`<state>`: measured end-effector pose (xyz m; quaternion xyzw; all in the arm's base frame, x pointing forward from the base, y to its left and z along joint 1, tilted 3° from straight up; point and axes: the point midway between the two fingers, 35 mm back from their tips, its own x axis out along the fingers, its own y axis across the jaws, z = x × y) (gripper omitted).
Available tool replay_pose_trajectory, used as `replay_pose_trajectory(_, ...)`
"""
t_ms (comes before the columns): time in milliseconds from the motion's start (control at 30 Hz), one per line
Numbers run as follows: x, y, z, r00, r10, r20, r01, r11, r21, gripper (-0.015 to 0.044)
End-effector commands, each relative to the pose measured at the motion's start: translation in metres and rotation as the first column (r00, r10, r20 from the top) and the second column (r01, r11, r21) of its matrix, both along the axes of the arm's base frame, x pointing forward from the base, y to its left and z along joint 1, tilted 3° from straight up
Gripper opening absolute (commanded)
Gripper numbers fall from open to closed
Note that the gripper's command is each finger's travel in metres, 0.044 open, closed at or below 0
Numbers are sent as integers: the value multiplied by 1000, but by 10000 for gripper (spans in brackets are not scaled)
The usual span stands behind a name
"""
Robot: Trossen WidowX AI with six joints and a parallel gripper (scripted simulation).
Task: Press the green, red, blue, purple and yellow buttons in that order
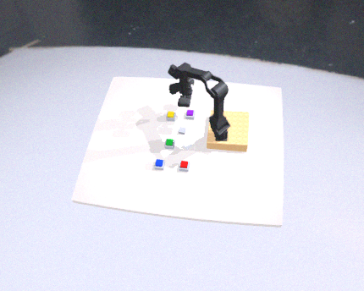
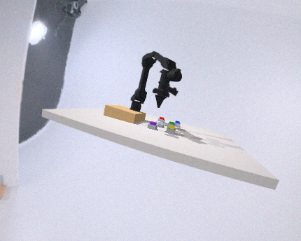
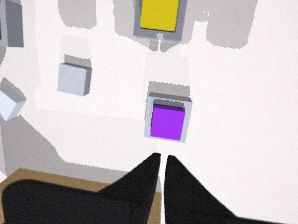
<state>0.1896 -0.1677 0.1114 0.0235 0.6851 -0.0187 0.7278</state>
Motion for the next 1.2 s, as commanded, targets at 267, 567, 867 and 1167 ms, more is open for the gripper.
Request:
replay_pose_trajectory(267,-6,-3,-63,1000,15,6,-15,1000,3,20)
replay_pose_trajectory(567,-5,-3,-70,1000,15,6,-15,1000,3,20)
replay_pose_trajectory(867,-4,-3,-85,1000,15,6,-15,1000,3,20)
replay_pose_trajectory(1167,-4,-2,-95,1000,15,6,-15,1000,3,20)
